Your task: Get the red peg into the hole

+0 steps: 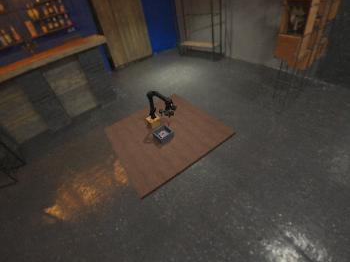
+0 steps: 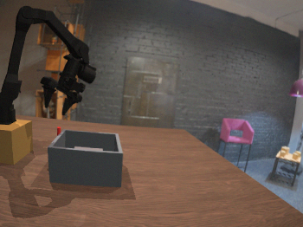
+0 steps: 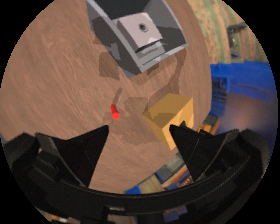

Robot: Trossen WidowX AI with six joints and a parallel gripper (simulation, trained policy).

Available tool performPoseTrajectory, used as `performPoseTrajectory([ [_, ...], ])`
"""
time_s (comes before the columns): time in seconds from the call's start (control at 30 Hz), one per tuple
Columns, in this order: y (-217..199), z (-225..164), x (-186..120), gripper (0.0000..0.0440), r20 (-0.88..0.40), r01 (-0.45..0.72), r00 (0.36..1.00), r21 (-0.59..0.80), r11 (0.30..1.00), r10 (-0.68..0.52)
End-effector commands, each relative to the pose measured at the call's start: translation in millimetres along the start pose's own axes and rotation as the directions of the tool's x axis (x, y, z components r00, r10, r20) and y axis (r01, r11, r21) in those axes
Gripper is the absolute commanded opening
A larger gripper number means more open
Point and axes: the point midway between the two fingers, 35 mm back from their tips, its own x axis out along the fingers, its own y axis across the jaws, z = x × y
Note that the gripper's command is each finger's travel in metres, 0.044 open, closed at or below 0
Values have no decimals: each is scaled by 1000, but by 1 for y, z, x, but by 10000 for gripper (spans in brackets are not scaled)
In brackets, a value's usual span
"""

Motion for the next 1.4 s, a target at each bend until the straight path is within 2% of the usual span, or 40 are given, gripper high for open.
performPoseTrajectory([
  [0.0, 7, -2, 13, 440, -8, 16, 1000, 13, 1000, -16],
  [0.73, 42, 4, 86, 440, 58, -25, 998, 51, 998, 22],
  [0.83, 44, 6, 94, 429, 67, -29, 997, 48, 998, 26],
  [0.93, 45, 6, 101, 382, 70, -29, 997, 47, 998, 26],
  [1.37, 39, -1, 131, 42, 41, 30, 999, 43, 999, -32],
])
